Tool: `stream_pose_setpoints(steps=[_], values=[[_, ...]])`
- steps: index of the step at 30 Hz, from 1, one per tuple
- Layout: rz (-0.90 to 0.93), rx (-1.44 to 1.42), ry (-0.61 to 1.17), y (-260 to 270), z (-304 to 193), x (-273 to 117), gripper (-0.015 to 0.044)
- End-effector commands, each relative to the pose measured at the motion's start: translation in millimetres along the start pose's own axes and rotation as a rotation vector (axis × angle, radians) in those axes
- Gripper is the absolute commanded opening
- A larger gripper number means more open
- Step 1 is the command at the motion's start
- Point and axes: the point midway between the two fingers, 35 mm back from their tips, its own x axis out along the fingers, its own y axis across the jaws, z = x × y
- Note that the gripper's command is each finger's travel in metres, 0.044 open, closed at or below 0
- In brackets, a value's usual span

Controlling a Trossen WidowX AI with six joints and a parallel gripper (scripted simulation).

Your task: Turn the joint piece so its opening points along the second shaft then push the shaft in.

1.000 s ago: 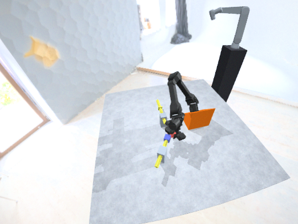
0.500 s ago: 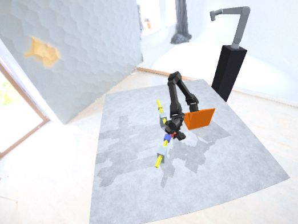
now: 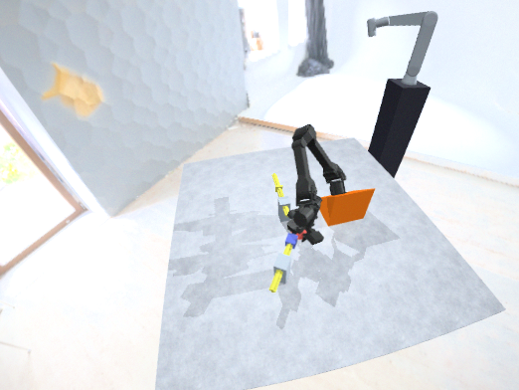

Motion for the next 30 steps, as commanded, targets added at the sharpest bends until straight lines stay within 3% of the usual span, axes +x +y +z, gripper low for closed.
stream_pose_setpoints(steps=[1,4,30], values=[[0.0,0.0,0.0,0,0,0,0.0068],[0.0,0.0,0.0,0,0,0,0.0],[0.061,-0.33,0.143,-15,1,-6,0.0]])
